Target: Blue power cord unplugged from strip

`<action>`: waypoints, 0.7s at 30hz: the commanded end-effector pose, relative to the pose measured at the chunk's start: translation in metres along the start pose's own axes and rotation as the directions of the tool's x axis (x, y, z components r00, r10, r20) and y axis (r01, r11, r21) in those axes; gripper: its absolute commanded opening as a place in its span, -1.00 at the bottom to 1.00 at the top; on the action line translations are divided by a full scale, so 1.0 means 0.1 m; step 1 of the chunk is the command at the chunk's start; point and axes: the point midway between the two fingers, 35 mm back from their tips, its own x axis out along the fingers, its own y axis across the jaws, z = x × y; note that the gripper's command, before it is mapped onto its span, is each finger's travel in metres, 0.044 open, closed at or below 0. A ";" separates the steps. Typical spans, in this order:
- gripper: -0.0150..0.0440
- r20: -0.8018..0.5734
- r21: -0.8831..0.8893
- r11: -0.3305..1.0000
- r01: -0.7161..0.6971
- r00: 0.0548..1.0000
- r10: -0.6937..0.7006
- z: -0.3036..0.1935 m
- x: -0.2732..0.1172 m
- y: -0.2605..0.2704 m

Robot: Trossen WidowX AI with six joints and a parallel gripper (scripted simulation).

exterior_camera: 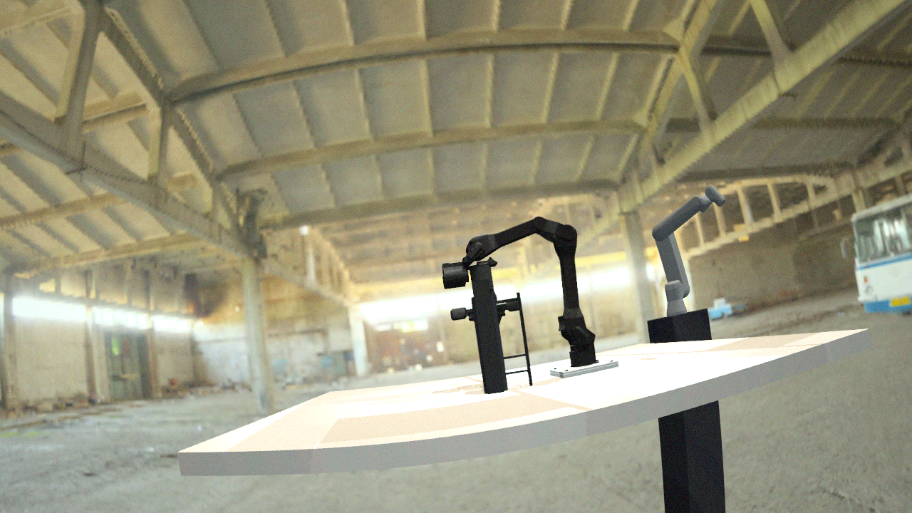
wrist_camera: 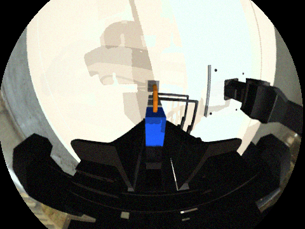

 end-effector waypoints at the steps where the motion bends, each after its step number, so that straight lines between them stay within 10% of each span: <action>1: -0.49 0.030 0.008 1.000 -0.004 1.000 0.004 0.16 -0.01 0.01; 21: -0.40 0.035 0.011 1.000 -0.003 0.999 0.003 0.46 -0.02 0.00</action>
